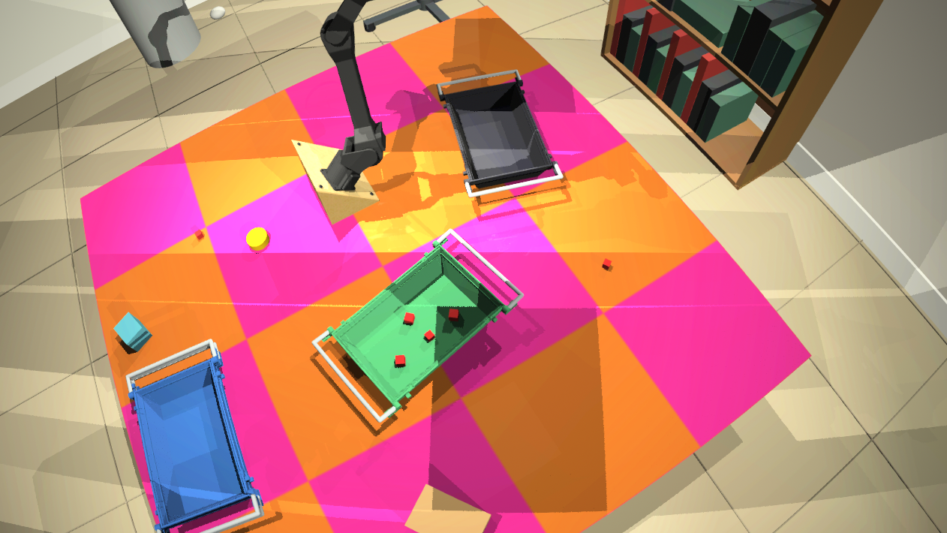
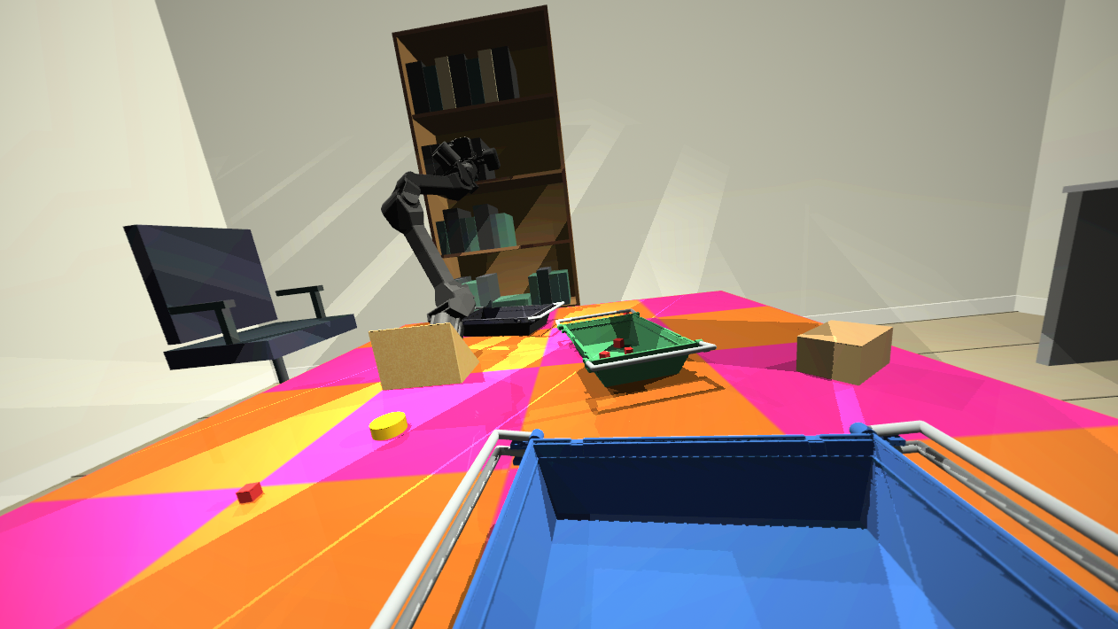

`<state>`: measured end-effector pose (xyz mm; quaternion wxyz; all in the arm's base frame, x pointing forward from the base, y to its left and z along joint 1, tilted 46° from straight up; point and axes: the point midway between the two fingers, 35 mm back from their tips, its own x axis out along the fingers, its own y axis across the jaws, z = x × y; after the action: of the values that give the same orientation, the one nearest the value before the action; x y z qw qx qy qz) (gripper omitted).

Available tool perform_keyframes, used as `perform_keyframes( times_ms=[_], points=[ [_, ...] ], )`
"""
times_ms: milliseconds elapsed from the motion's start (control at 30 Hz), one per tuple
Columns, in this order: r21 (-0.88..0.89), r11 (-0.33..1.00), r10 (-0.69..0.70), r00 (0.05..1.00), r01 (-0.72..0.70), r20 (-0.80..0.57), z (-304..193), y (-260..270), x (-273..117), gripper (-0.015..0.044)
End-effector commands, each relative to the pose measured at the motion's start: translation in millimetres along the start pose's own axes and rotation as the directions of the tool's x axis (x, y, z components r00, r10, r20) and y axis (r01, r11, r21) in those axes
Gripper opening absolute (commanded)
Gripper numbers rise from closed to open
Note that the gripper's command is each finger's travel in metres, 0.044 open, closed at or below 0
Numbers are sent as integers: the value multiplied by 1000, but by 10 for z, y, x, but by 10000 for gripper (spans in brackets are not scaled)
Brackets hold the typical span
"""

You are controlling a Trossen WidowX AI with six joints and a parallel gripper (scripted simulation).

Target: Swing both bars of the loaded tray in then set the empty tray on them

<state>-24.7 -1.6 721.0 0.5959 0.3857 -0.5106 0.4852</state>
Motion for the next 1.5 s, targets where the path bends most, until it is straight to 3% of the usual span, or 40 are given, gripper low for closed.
perform_keyframes(
  times_ms=[0,233,367,533,900,1233,1467],
  points=[
    [0,1000,0,1000,0,0,0,0,0,374],
    [-1,1000,-3,1000,3,-5,-18,-8,0,190],
    [-25,998,-57,993,54,-103,-367,-183,-13,85],
    [-109,989,-127,960,103,-251,-865,-469,-40,84],
    [-256,946,-298,847,200,-441,-1636,-1194,-268,84],
    [-452,851,-510,626,267,-590,-2177,-2095,-845,84],
    [-537,776,-631,407,330,-661,-2456,-2744,-1439,84]
  ],
)
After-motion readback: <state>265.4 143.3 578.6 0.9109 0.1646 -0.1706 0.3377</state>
